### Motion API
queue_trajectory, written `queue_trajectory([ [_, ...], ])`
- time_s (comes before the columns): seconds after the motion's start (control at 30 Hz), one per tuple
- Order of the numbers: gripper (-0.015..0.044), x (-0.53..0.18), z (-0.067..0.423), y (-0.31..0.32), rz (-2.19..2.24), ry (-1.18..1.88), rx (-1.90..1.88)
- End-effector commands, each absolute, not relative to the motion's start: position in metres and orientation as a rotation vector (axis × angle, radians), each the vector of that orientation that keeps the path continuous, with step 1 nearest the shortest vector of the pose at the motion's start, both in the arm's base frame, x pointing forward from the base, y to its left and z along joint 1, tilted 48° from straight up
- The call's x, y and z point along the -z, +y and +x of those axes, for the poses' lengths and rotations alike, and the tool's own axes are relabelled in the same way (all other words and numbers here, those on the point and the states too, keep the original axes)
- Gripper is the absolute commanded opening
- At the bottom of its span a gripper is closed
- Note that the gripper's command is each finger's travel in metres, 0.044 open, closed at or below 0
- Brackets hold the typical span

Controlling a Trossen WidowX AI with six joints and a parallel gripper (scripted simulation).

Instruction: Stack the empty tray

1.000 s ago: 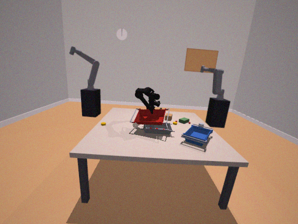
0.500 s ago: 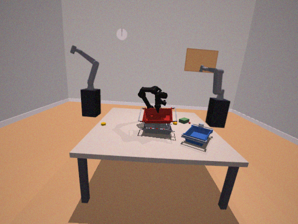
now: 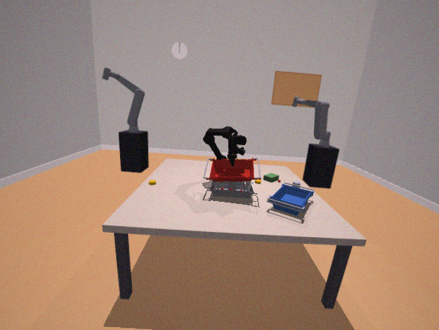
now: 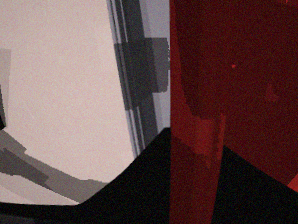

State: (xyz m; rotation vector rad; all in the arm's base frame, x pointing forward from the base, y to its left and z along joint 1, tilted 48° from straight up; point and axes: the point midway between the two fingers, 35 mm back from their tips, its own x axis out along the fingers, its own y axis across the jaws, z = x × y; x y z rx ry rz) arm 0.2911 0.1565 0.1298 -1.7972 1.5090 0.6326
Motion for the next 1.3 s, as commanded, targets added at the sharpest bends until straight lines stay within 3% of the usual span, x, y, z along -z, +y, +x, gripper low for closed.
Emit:
queue_trajectory([
  [0.0,0.0,-0.132,0.291,0.161,-1.808,1.487,-0.627],
  [1.27,0.0,-0.11,0.292,0.149,-1.85,1.547,-0.637],
])
